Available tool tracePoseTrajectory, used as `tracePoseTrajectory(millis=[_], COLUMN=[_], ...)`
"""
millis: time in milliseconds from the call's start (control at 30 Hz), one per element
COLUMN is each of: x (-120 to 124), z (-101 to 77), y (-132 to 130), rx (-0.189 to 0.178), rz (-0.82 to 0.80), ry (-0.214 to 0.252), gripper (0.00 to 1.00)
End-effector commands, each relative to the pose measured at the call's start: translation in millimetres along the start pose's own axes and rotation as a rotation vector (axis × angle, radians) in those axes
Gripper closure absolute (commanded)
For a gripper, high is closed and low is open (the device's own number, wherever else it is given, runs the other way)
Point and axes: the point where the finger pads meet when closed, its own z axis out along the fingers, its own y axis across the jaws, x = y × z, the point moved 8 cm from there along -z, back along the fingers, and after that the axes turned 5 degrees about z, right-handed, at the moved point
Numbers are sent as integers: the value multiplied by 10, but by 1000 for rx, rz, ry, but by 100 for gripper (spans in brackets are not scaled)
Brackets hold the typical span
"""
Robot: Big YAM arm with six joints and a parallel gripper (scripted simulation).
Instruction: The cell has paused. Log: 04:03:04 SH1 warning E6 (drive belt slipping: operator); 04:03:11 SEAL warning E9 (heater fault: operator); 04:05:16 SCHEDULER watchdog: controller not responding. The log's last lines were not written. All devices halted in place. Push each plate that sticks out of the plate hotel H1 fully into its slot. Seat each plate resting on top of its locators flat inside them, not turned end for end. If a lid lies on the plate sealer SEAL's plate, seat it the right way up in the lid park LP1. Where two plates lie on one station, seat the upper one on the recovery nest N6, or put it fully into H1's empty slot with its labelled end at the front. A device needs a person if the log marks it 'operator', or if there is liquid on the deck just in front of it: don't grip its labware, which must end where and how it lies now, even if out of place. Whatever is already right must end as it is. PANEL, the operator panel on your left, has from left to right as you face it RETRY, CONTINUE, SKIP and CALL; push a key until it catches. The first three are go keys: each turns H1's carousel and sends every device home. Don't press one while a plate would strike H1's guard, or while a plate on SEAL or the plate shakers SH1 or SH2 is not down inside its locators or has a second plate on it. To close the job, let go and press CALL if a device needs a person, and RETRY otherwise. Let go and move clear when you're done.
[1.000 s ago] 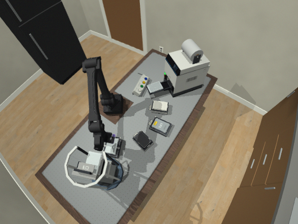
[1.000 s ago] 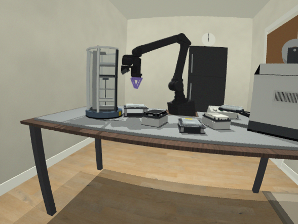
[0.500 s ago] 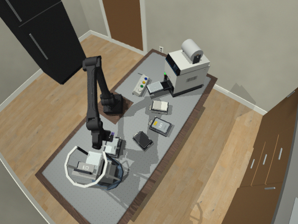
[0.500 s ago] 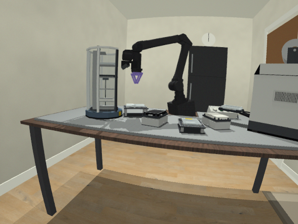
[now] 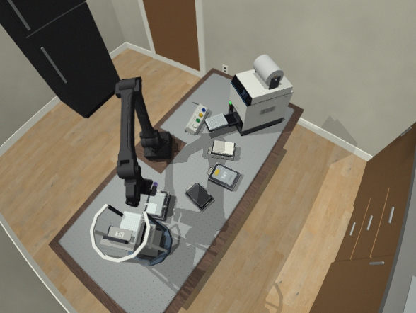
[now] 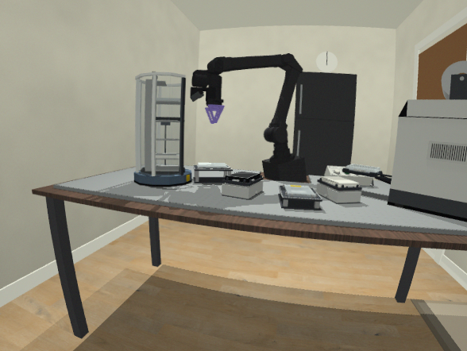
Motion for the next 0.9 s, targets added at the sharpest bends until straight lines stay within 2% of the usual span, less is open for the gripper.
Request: tracePoseTrajectory(millis=[0, 167, 233, 267, 433, 733, 867], x=[-105, -85, -85, -127, -74, -61, -94], z=[-354, -515, -515, -450, -677, -909, -904], y=[65, 54, 54, 72, 50, 48, 57], rx=[-20, -22, -22, -13, -23, -22, -16], rz=[4, 5, 5, 3, 5, 4, 5], ry=[-58, -66, -66, -40, -66, -63, -47], gripper=[0, 0, 0, 0, 0, 0, 0])
